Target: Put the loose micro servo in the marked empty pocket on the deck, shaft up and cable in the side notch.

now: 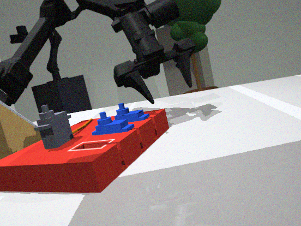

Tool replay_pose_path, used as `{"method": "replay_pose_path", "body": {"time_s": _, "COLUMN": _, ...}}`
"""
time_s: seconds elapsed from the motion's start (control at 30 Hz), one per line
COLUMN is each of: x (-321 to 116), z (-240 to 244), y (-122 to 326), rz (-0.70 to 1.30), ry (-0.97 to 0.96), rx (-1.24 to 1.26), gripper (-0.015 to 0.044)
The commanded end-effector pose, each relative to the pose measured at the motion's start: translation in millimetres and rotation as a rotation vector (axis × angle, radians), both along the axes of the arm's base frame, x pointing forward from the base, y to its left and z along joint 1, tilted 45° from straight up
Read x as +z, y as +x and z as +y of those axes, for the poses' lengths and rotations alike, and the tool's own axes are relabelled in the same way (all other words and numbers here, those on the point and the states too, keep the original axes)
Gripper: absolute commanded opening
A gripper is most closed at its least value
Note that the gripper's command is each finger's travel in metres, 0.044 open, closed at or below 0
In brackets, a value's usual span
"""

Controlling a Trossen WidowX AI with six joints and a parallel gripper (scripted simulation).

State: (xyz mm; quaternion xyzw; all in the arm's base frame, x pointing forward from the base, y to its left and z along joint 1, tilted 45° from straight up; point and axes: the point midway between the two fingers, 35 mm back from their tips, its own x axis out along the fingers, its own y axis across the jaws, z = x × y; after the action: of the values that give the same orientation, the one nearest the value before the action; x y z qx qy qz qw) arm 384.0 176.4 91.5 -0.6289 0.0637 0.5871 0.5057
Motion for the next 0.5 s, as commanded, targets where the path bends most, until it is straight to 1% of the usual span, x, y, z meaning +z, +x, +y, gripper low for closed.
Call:
{"method": "replay_pose_path", "body": {"time_s": 0.0, "x": -23.7, "z": -37.9, "y": -14.6, "rz": 0.110, "ry": -0.027, "rx": -0.015, "gripper": 0.0440}}
{"method": "replay_pose_path", "body": {"time_s": 0.13, "x": -42.8, "z": -78.3, "y": -34.5, "rz": 0.229, "ry": -0.034, "rx": -0.041, "gripper": 0.0440}}
{"method": "replay_pose_path", "body": {"time_s": 0.47, "x": -67.0, "z": -147.3, "y": -93.4, "rz": 0.490, "ry": 0.054, "rx": -0.113, "gripper": 0.0440}}
